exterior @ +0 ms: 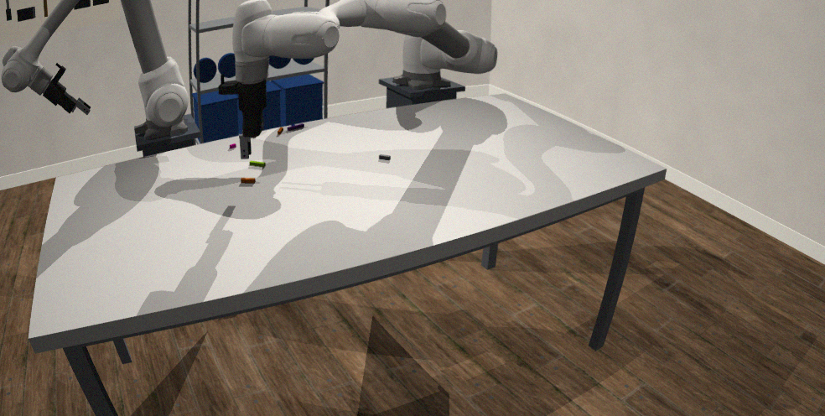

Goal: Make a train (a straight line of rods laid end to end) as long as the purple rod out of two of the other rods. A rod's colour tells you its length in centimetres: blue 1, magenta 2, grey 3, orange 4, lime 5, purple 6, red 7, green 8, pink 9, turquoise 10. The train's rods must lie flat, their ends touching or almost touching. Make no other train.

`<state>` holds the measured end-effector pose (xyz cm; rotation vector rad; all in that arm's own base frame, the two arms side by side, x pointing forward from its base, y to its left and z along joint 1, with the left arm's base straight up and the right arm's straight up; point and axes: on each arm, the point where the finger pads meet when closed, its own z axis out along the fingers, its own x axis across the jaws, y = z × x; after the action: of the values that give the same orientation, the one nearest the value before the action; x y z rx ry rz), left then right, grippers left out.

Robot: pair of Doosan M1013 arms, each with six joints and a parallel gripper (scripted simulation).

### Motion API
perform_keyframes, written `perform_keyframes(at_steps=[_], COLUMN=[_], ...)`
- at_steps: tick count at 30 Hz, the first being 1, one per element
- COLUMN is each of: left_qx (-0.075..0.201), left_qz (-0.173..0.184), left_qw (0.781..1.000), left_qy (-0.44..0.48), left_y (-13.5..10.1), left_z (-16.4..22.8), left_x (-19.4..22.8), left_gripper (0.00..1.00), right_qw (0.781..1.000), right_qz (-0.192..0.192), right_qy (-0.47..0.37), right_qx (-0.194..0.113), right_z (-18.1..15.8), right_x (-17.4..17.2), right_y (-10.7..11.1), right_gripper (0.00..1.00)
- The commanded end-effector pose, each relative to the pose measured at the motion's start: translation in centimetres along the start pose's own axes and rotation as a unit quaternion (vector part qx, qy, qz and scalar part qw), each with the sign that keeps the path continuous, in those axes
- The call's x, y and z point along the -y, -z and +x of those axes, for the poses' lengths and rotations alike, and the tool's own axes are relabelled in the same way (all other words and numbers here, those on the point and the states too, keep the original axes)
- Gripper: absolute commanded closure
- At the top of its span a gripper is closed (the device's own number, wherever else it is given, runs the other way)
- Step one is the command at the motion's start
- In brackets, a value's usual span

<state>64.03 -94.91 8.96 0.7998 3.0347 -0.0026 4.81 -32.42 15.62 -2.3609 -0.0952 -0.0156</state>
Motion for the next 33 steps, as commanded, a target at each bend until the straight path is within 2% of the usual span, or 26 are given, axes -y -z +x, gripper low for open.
perform_keyframes(at_steps=[1,19,33], left_qx=[-0.003,-0.002,-0.002], left_qz=[0.0,0.0,0.0], left_qw=[1.0,1.0,1.0], left_qy=[-0.002,-0.002,-0.002], left_y=[-0.3,-0.8,-2.3], left_z=[0.0,0.0,0.0], left_x=[0.0,0.0,0.0], left_gripper=[0.46,0.46,0.46], right_qw=[1.0,1.0,1.0], right_qz=[0.003,0.003,0.003], right_qy=[0.002,0.002,0.002], right_qx=[0.003,0.003,0.003], right_z=[-0.4,-0.4,-0.4], right_x=[0.4,0.4,0.4], right_y=[0.0,0.0,0.0], right_gripper=[0.0,0.0,0.0])
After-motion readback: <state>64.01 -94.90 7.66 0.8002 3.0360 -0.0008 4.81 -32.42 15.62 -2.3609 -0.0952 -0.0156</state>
